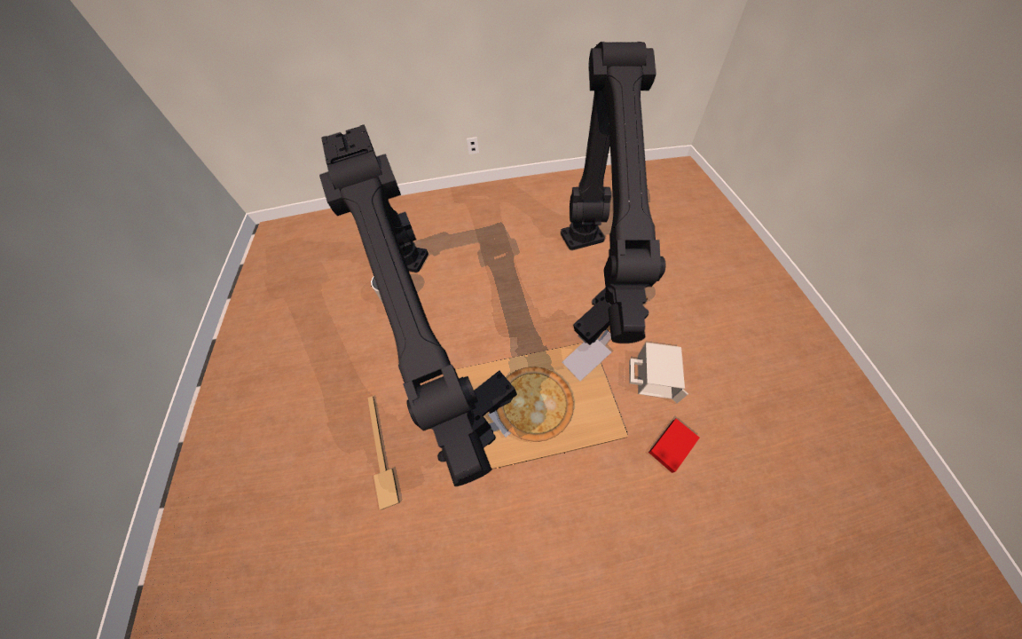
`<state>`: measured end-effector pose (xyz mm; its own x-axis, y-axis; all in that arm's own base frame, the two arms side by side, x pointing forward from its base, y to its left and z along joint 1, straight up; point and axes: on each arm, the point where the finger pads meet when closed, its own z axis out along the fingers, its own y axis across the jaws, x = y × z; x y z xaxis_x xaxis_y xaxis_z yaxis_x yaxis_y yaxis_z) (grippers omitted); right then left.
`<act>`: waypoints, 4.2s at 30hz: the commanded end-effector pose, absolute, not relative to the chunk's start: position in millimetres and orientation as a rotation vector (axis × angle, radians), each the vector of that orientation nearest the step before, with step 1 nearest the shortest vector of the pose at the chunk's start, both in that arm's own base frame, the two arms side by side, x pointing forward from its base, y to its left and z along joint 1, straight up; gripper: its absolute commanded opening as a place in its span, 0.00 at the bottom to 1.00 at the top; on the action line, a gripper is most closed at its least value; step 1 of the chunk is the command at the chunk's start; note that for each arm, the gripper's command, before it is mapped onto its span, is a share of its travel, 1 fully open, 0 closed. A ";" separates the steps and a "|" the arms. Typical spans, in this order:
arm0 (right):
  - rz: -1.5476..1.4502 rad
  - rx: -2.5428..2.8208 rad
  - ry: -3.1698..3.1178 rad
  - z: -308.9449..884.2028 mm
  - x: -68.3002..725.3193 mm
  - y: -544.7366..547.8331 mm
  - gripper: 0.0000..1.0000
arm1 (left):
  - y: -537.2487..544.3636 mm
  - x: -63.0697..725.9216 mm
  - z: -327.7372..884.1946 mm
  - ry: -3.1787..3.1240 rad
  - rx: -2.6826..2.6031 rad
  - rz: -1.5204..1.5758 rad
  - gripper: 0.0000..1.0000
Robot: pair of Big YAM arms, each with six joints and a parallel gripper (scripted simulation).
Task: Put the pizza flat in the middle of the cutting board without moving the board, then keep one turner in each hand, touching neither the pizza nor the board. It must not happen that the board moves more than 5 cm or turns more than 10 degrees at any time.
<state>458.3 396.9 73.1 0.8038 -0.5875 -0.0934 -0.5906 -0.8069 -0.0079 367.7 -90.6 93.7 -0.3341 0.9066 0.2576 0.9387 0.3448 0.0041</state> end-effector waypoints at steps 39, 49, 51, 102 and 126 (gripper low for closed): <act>-0.166 -2.924 0.960 136.9 472.5 418.1 0.06 | -95.7 399.5 117.5 -2.472 -1.697 -0.262 0.06; -0.164 -2.929 0.958 140.0 481.6 408.0 0.06 | -95.7 399.4 117.8 -2.472 -1.698 -0.262 0.06; -0.161 -2.933 0.965 135.2 486.6 405.5 0.06 | -95.6 399.4 117.9 -2.472 -1.698 -0.262 0.06; -0.158 -2.938 0.975 131.2 542.1 360.9 0.06 | -95.5 398.9 119.2 -2.474 -1.698 -0.263 0.06; -0.194 -2.924 0.946 136.3 559.9 358.6 0.06 | -95.4 398.7 119.8 -2.474 -1.699 -0.264 0.06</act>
<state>545.0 337.8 97.0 0.7951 -0.6023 0.0713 -0.6032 -0.7975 -0.0112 367.8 -90.7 93.6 -0.3341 0.9068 0.2573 0.9387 0.3446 0.0045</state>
